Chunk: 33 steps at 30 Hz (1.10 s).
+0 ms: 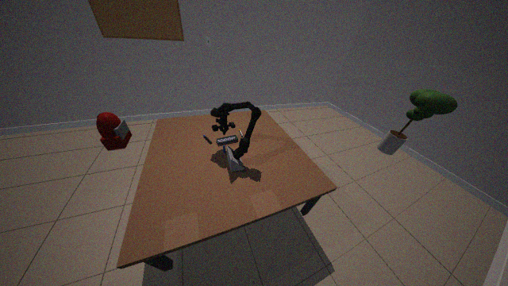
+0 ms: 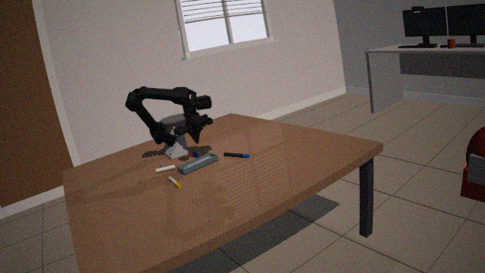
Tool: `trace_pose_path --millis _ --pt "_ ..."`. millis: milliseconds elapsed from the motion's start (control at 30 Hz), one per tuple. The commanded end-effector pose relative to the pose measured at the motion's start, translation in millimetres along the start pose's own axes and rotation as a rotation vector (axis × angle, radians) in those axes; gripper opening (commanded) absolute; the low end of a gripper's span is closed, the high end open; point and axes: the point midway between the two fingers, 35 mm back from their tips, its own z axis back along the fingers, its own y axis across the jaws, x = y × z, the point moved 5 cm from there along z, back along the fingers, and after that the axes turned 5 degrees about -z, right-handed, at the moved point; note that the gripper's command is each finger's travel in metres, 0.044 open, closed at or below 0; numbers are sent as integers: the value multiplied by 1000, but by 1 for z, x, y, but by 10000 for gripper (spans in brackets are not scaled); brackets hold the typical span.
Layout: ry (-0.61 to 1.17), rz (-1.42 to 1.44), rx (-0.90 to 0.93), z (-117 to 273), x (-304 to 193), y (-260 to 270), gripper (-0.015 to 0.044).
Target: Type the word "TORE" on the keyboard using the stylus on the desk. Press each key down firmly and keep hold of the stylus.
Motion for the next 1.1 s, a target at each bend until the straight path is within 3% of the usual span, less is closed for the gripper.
trace_pose_path --millis 0,133,267,400,800,933,1000,1067 --pt "2 -2 1 0 0 0 0" --pt "2 -1 -1 0 0 0 0" --pt "2 -2 0 0 0 0 105" --pt "2 -2 0 0 0 0 0" --pt "2 -2 0 0 0 0 0" --pt "59 -25 11 -7 -7 2 105" --pt "219 -93 30 -21 -25 8 150" --pt "400 -176 30 -34 -46 13 150"
